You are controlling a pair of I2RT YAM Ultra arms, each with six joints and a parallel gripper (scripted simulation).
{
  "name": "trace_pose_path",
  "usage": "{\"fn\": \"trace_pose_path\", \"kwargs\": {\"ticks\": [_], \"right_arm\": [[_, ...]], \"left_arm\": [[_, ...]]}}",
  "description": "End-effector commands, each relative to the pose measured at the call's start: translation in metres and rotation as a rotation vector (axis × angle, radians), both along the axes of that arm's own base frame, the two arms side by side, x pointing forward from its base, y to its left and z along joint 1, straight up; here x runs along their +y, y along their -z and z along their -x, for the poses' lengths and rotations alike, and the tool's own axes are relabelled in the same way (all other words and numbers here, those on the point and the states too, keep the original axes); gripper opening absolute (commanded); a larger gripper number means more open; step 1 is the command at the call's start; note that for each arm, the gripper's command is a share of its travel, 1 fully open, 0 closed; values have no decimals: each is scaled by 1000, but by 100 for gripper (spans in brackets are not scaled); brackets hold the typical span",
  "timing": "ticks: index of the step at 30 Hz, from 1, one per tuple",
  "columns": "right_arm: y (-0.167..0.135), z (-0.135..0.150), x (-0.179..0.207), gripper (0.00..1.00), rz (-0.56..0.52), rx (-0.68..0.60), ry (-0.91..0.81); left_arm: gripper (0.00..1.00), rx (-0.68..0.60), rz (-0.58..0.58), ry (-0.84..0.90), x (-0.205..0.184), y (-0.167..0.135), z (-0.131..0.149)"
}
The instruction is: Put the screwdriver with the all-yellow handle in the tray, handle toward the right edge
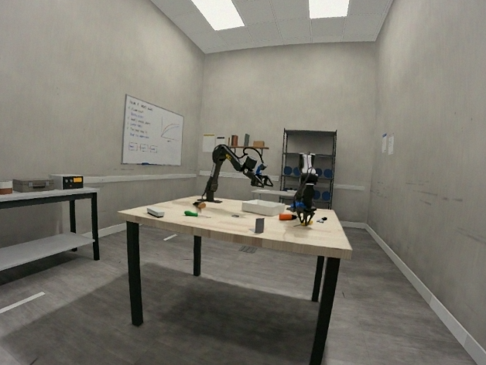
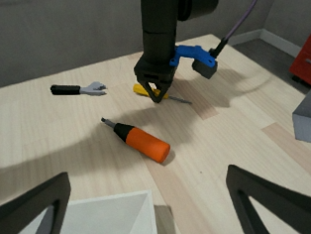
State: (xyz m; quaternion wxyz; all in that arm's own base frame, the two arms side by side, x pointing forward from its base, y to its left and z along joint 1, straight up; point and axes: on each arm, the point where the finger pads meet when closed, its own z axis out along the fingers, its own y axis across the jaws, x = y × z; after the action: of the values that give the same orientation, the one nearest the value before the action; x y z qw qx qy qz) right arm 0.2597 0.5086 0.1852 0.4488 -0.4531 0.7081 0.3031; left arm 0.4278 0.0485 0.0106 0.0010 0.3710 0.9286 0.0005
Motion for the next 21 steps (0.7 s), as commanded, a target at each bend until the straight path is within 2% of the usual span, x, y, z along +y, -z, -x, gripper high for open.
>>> {"fn": "trace_pose_path", "kwargs": {"ticks": [1,11,21], "right_arm": [[-28,-5,2,100,-51,-30,8],[-28,-5,2,100,-51,-30,8],[-28,-5,2,100,-51,-30,8]], "left_arm": [[37,-2,-2,4,0,5,0],[29,1,-2,6,2,-4,-3],[14,-10,-1,2,2,-6,-3]]}}
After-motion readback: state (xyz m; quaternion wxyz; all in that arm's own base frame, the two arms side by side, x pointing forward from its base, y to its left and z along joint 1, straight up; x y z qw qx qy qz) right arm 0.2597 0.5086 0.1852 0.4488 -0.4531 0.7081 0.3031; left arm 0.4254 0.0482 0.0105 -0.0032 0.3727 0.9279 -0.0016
